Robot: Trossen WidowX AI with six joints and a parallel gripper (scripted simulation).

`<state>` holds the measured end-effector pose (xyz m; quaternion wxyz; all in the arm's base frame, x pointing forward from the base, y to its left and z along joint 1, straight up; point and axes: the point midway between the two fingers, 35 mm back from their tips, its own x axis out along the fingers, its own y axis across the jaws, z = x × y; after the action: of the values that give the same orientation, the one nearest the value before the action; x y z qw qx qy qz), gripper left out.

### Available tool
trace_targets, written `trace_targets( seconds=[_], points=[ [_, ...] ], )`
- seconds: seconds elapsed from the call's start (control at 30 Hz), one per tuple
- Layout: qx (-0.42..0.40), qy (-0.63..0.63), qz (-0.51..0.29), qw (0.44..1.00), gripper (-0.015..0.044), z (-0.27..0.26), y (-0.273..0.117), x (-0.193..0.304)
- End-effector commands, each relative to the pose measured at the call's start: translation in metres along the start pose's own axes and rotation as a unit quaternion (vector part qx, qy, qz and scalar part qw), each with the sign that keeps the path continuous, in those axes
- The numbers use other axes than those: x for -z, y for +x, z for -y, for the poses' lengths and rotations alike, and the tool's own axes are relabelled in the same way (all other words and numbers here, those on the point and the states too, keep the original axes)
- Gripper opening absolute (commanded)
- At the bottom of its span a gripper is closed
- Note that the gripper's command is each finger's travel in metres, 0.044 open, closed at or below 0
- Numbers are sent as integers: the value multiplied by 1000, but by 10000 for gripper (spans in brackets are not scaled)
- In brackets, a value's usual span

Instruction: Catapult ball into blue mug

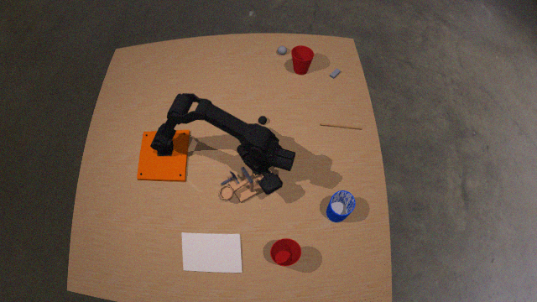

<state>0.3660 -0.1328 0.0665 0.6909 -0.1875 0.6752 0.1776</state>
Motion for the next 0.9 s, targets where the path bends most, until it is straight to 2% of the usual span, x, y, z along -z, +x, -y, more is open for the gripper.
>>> trace_targets(
  seconds=[0.0,0.07,0.3,0.37,0.4,0.73,0.87],
  points=[
    [1,0,0,1000,394,1,-3,0],
    [1,0,0,1000,440,2,-18,-2],
    [0,0,0,1000,440,-1,-98,0],
    [0,0,0,1000,440,-1,-100,1],
    [-1,0,-1,1000,440,1,-82,-1],
    [5,1,4,1000,440,-2,-93,1],
    [6,1,4,1000,440,0,-56,0]
  ],
)
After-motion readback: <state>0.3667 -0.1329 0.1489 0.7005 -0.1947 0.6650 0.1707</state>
